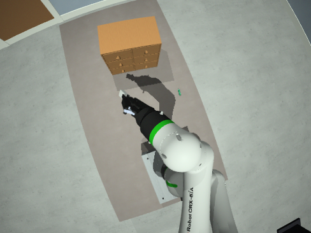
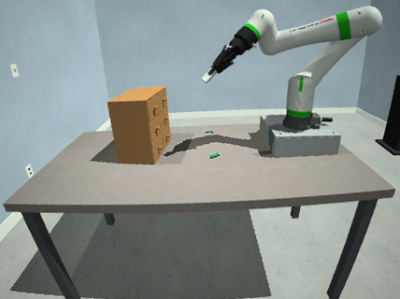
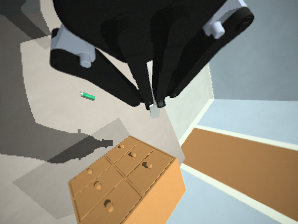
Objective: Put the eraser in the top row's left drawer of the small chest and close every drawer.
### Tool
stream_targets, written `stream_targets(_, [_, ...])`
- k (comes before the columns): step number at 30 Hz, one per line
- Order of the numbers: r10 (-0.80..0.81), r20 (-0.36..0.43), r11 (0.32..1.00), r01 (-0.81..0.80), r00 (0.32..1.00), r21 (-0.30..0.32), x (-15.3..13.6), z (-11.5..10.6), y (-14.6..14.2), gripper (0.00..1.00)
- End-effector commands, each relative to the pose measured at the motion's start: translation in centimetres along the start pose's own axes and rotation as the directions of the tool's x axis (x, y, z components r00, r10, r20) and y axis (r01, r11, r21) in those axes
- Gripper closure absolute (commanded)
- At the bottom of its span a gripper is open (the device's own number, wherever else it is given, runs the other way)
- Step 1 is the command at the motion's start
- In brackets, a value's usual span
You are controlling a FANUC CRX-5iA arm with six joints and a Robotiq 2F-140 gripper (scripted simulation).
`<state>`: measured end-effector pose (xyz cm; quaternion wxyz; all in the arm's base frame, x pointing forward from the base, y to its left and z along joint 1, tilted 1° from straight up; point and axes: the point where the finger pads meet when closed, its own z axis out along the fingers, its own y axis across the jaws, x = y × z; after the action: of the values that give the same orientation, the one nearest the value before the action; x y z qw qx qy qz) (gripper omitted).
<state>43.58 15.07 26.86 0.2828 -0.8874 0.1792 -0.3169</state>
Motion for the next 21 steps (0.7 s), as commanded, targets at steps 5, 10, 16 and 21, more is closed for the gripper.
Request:
stream_targets(5, [-0.116,0.293,0.959,0.184,0.949,-0.217,0.07,0.18,-1.42,1.0])
stream_targets(10, [-0.141,0.411,0.92,0.273,0.9,-0.282,0.07,0.18,-1.42,1.0])
stream_targets(16, [-0.143,0.555,0.856,0.384,0.819,-0.345,0.07,0.18,-1.42,1.0])
stream_targets(21, [-0.109,0.656,0.795,0.462,0.747,-0.394,0.07,0.18,-1.42,1.0])
